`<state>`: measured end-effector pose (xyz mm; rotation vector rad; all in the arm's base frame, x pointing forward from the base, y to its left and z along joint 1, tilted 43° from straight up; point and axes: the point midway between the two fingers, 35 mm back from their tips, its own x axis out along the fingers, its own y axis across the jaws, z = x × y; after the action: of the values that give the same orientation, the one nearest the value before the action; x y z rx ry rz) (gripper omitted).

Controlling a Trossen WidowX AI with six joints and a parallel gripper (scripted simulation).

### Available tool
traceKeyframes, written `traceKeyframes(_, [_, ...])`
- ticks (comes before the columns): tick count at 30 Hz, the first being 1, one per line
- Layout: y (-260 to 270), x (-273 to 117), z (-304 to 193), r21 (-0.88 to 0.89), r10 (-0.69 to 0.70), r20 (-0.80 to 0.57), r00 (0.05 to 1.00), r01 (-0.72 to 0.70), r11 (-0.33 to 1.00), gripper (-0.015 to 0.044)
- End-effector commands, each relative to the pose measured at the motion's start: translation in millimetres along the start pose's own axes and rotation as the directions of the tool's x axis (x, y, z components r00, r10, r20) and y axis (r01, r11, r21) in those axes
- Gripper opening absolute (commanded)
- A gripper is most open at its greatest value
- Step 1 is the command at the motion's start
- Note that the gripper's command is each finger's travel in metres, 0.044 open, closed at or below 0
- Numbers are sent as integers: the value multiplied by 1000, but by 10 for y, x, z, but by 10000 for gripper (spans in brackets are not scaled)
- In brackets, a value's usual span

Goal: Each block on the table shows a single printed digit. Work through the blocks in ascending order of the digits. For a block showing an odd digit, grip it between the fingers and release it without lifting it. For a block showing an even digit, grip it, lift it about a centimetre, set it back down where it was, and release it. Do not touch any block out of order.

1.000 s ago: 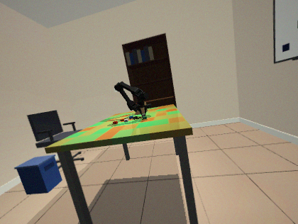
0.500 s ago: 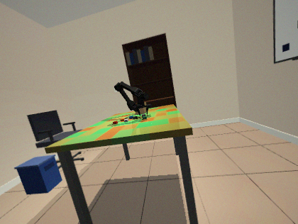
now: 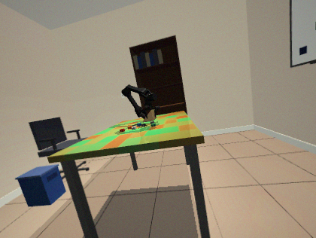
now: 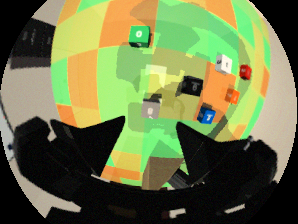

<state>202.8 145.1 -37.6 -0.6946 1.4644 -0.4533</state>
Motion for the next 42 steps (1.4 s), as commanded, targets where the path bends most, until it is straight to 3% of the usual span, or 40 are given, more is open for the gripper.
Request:
traceKeyframes(1, [27,-386,19,6,11,3,1000,-11,1000,269])
traceKeyframes(4, [9,-703,-6,6,10,3,1000,-10,1000,190])
traceKeyframes(7, [7,-725,-9,6,10,2,1000,-10,1000,120])
traceKeyframes(15, [-15,-727,15,6,11,3,1000,-11,1000,120])
traceKeyframes(21, [-752,-722,592,8,5,5,1000,-5,1000,120])
traceKeyframes(28, [-782,-719,609,8,4,5,1000,-4,1000,120])
traceKeyframes(30, [-777,-631,621,8,5,5,1000,-5,1000,173])
traceKeyframes(35, [-781,4,626,9,2,6,1000,-2,1000,304])
traceKeyframes(38, [-786,90,615,10,1,6,1000,-1,1000,383])
traceKeyframes(42, [-786,113,617,10,1,6,1000,-1,1000,400])
